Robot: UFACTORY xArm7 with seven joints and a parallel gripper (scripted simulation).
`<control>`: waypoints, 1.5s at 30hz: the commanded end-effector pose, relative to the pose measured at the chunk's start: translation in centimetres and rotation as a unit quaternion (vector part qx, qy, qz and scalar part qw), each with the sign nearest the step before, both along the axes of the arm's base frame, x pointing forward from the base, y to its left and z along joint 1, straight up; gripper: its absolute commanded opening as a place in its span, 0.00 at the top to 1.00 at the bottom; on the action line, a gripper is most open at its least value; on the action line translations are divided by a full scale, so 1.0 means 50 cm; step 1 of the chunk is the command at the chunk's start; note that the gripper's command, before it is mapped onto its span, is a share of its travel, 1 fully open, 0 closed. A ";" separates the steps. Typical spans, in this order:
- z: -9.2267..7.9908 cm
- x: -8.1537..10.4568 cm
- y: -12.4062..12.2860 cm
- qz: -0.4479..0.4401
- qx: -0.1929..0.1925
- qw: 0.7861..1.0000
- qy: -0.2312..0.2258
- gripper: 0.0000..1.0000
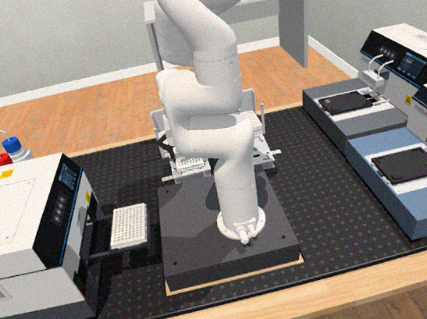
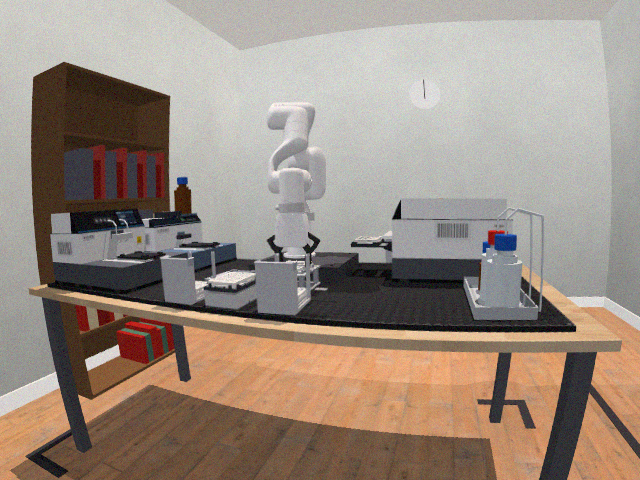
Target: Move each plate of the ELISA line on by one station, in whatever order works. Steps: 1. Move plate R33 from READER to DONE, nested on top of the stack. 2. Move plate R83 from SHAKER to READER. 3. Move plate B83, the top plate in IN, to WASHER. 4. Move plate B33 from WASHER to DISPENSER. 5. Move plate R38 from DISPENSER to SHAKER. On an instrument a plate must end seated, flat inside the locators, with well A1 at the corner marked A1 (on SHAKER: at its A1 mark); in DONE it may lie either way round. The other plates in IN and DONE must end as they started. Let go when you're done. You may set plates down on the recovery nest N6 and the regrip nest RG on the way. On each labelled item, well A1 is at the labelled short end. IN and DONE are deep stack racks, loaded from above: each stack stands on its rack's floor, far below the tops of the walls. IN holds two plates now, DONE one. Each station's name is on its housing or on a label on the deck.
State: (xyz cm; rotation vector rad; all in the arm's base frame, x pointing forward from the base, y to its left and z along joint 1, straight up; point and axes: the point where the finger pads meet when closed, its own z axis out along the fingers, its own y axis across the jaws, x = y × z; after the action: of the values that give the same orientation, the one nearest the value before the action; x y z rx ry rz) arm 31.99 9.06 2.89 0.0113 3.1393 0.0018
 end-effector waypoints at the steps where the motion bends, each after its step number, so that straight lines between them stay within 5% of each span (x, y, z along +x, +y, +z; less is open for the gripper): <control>1: 0.002 0.002 0.000 0.000 0.000 1.000 -0.001 0.00; 17: 0.002 0.003 0.001 0.000 0.000 1.000 -0.002 0.00; 45: 0.066 0.002 0.000 0.000 0.000 1.000 -0.002 0.00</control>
State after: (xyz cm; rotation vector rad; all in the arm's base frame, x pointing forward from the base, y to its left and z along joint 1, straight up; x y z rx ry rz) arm 31.99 9.06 5.73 0.0113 3.1392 0.0013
